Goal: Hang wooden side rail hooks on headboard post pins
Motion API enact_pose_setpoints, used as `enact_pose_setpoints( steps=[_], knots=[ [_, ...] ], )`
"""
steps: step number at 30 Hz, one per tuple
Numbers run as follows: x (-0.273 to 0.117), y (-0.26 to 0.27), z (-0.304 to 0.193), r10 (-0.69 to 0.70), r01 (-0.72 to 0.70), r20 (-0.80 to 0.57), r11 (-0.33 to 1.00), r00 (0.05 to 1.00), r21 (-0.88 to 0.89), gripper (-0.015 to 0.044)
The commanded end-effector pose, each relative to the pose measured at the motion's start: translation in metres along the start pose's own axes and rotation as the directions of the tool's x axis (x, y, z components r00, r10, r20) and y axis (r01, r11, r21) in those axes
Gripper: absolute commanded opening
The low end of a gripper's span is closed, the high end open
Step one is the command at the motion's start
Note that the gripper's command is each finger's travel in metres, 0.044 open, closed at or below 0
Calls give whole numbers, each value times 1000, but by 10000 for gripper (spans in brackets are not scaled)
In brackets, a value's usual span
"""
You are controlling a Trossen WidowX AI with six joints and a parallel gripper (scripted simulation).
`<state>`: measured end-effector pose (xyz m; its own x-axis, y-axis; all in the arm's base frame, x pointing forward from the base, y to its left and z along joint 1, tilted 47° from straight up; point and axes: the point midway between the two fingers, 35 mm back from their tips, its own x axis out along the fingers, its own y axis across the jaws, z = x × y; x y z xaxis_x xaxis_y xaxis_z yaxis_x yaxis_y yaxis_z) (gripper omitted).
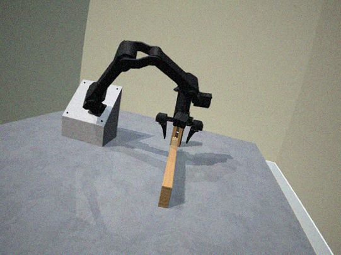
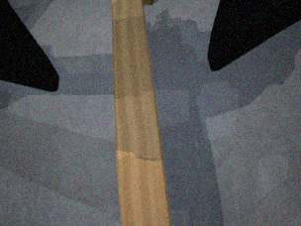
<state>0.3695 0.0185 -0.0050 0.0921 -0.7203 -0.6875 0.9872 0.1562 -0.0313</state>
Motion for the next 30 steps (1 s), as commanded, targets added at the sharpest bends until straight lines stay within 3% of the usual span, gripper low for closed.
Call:
enact_pose_setpoints(
  steps=[1,30],
  knots=[
    [5,-2,0,-4,4,5,1000,1000,-7,440],
    [52,-1,0,-4,4,5,1000,1000,-7,440]
  ],
)
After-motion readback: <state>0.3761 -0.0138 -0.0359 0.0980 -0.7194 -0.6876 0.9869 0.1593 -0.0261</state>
